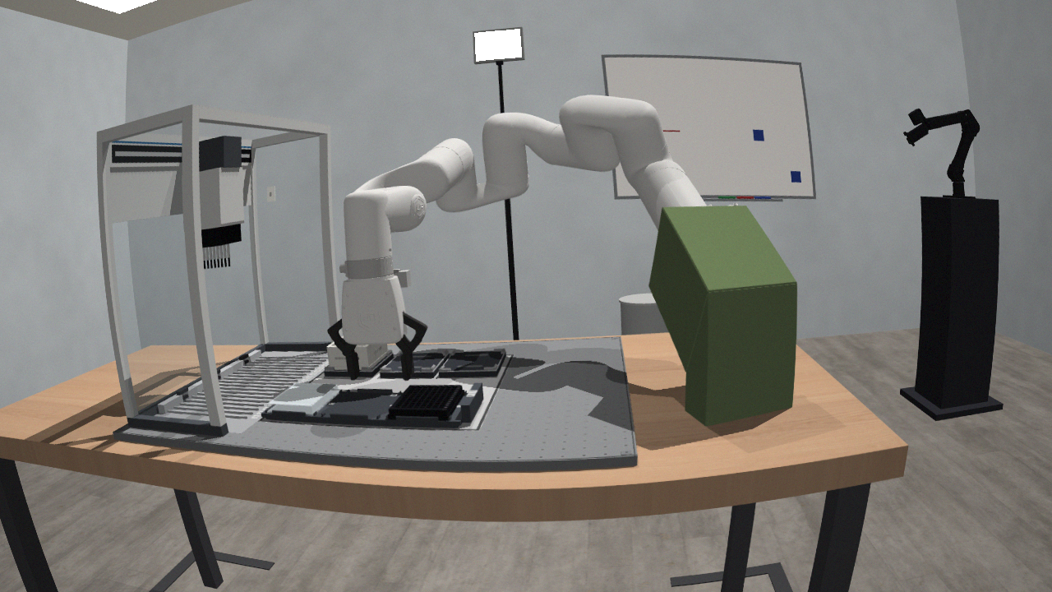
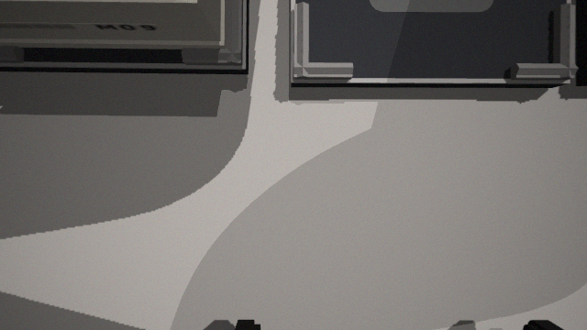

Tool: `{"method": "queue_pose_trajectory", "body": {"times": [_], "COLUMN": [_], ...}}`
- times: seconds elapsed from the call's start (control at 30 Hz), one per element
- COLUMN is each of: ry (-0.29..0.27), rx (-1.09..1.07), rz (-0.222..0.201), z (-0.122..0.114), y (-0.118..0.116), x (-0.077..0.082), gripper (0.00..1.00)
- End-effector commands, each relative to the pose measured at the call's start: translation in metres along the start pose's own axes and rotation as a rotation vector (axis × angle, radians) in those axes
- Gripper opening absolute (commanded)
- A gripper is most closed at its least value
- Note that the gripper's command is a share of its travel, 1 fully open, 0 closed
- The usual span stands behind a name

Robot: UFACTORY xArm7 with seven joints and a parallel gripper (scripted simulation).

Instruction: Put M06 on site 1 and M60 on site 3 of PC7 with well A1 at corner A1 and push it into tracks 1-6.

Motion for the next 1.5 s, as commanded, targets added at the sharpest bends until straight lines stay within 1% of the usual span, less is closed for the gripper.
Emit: {"method": "queue_pose_trajectory", "body": {"times": [0.0,1.0,1.47], "ry": [-0.004,-0.004,-0.004], "rx": [0.0,0.0,0.0], "rz": [0.004,0.004,0.004], "z": [-0.001,-0.001,-0.002], "y": [-0.001,-0.001,-0.001], "x": [0.001,-0.017,-0.017], "gripper": [1.0,1.0,1.0]}}
Point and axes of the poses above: the point where the finger pads meet when closed, its own x axis back along the fingers, its own y axis across the jaws, z = x × y, the point moved 2 cm from there along x, back along the fingers, and after that the axes turned 4 degrees about -x, right-handed, at the moved point
